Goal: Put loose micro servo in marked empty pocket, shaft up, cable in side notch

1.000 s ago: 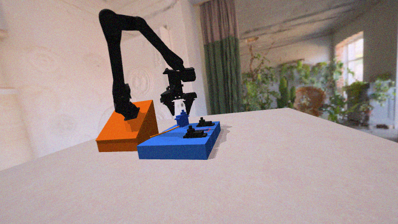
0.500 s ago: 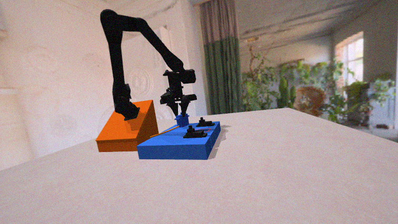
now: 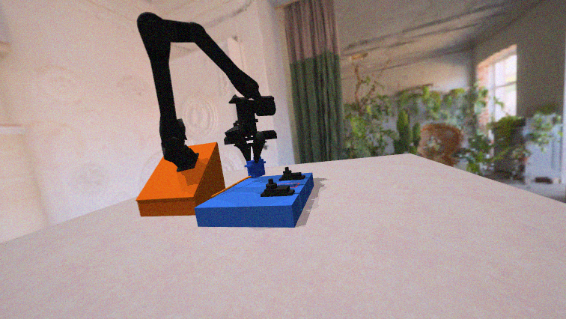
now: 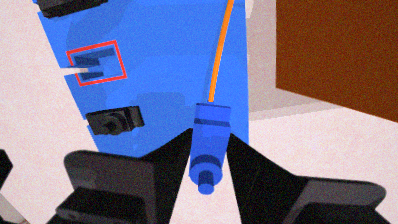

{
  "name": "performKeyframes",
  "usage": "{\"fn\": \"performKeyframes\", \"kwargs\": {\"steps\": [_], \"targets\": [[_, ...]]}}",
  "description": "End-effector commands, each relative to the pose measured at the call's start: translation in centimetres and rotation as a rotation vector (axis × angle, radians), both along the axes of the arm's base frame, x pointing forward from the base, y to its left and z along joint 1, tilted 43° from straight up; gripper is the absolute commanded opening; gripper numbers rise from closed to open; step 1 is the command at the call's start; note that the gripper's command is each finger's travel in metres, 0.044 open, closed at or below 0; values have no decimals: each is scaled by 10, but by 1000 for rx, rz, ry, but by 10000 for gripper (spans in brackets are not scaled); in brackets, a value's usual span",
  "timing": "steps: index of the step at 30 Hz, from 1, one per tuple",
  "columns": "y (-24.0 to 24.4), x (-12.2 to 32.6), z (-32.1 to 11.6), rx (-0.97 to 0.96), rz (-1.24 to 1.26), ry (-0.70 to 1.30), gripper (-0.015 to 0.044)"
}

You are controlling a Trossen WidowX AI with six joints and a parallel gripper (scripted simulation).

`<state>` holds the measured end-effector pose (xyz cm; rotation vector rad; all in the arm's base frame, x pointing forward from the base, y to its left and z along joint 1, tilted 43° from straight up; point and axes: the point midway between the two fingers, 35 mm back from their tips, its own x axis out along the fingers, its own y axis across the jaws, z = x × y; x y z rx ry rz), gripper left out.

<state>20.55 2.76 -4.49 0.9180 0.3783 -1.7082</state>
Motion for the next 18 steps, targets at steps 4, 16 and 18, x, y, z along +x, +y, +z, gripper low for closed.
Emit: {"fn": "performKeyframes", "kwargs": {"steps": [4,16,18], "targets": [[7,-1,14,13,0,-17,0],[5,12,15,13,0,-18,0],[4,20,14,12,0,-18,0]]}}
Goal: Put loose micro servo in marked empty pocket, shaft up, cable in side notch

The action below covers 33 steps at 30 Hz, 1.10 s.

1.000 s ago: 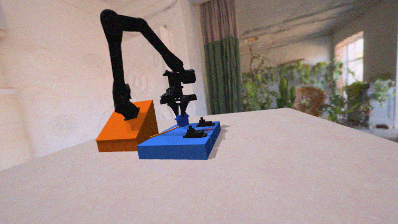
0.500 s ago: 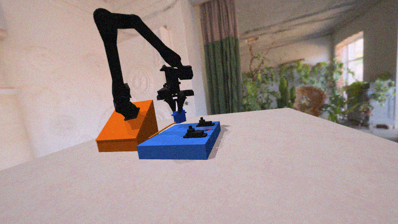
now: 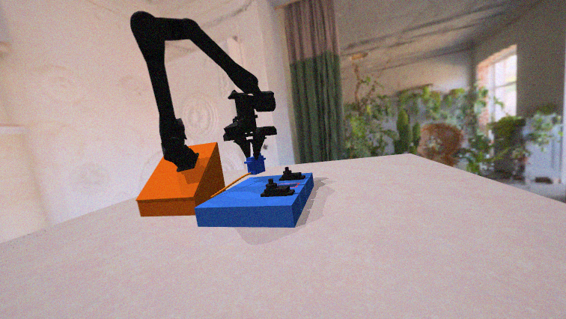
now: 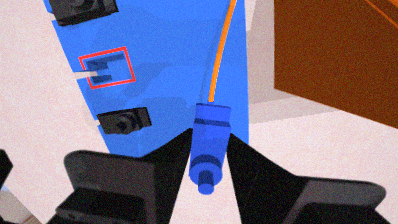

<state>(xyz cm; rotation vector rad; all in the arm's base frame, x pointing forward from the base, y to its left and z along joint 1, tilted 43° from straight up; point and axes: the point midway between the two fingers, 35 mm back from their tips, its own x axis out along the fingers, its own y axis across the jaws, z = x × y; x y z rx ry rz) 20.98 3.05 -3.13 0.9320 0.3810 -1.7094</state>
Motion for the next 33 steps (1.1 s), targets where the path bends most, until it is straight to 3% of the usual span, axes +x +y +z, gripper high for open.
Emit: {"fn": "performKeyframes", "kwargs": {"steps": [1,11,33], "targets": [[1,19,0,2,5,-12,0],[-3,33,2,2,5,-13,0],[-60,22,54,-3,9,-7,0]]}}
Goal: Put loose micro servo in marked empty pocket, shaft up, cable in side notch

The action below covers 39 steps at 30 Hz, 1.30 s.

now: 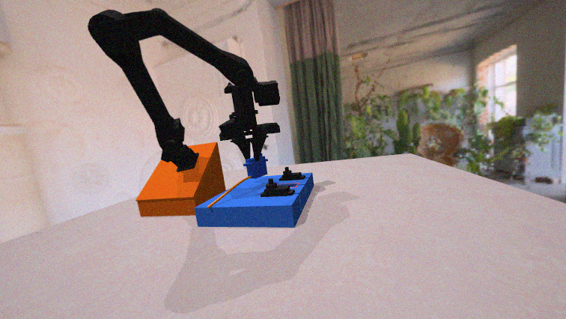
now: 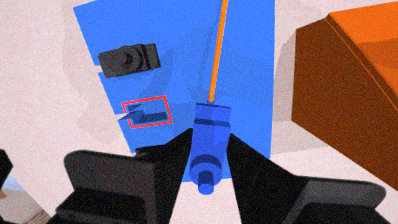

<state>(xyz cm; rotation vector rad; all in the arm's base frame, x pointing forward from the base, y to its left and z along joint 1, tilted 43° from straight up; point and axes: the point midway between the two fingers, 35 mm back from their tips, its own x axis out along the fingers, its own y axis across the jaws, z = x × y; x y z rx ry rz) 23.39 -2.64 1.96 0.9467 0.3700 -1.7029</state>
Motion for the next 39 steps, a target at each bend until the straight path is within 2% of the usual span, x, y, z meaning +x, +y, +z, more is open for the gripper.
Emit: {"fn": "performKeyframes", "kwargs": {"steps": [1,39], "targets": [[-4,-2,3,-3,20,17,0],[-4,-2,3,102,973,867,0]]}}
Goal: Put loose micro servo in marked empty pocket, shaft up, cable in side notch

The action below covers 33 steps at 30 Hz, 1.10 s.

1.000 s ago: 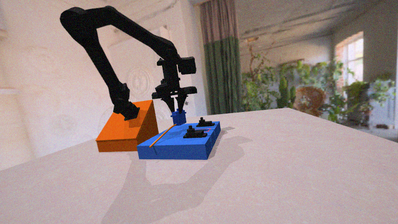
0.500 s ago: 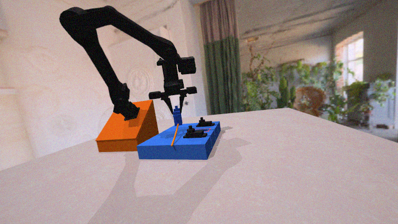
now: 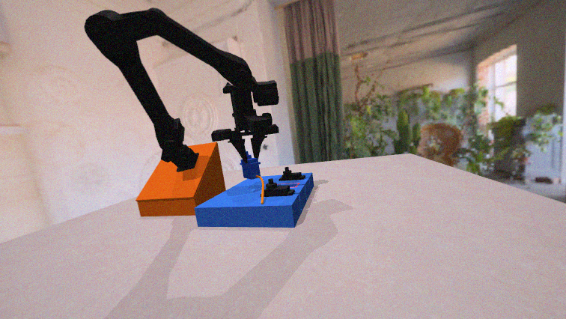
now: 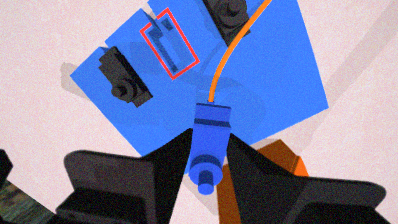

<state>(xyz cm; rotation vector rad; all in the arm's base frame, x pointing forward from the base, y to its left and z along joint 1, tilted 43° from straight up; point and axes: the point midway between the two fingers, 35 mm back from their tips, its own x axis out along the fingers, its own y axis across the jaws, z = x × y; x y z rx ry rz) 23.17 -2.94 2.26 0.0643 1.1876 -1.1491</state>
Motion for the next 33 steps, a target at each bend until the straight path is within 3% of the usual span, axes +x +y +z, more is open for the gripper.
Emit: {"fn": "performKeyframes", "kwargs": {"steps": [1,16,25,33], "targets": [[-1,0,1,9,124,109,0],[-1,0,1,49,494,439,0],[-1,2,1,50,498,443,0],[-5,29,2,49,498,441,0]]}}
